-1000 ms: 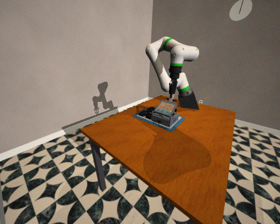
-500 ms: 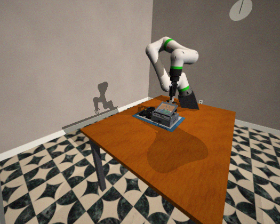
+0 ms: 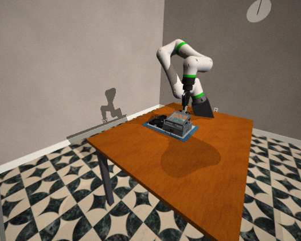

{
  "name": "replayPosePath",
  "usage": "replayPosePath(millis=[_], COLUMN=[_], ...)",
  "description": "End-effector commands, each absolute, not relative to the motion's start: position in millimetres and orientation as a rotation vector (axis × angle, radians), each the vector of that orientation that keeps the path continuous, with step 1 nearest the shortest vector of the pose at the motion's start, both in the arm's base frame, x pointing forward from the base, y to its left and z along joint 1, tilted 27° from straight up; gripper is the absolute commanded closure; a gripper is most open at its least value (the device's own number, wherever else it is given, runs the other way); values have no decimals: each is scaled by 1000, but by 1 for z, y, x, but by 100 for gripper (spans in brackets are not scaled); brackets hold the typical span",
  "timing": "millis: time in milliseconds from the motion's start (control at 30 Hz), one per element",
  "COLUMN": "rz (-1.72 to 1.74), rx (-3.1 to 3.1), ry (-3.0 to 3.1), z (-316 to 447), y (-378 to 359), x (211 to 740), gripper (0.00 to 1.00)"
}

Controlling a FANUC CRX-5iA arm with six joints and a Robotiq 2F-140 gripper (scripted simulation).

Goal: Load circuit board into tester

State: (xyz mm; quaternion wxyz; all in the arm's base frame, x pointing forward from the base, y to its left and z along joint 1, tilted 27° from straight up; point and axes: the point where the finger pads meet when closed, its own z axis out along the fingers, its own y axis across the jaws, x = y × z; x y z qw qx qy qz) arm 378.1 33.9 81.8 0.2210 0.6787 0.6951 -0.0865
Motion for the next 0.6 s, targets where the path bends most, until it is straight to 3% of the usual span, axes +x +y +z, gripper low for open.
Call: replayPosePath(millis=[0, 567], rz=[-239, -239], rx=[1876, 1876], ry=[1921, 1921], z=[78, 62], y=[32, 25], x=[378, 379], gripper=[100, 100])
